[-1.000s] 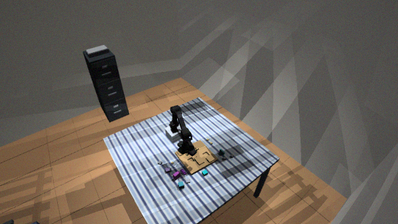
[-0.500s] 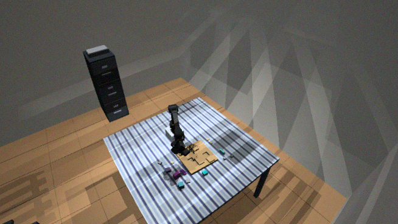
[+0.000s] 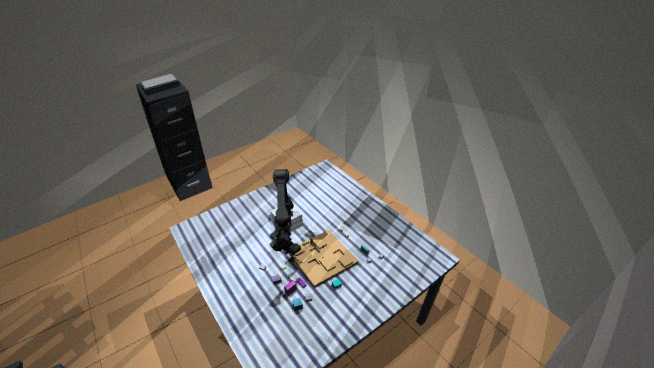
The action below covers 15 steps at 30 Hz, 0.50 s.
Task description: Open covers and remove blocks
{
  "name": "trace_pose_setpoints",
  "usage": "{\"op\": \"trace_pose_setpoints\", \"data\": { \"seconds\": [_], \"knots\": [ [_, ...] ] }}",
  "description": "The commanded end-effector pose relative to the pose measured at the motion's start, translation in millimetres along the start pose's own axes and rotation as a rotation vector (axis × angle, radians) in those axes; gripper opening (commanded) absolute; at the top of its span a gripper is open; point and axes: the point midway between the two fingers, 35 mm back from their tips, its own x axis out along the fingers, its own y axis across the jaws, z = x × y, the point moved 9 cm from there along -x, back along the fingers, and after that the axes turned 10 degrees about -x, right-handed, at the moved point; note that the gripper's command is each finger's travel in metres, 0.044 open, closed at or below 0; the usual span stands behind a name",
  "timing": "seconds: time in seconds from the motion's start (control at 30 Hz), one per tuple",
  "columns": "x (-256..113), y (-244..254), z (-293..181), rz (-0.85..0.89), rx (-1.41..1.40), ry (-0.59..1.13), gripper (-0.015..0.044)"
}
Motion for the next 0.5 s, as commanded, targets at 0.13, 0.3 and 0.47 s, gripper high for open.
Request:
{"op": "trace_pose_setpoints", "data": {
  "seconds": [0.13,0.3,0.47],
  "knots": [
    [0,-32,7,0.004,-0.004,-0.001,0.008],
    [1,-50,9,0.003,-0.004,-0.002,0.008],
    [1,-62,9,0.002,-0.004,-0.002,0.008]
  ]
}}
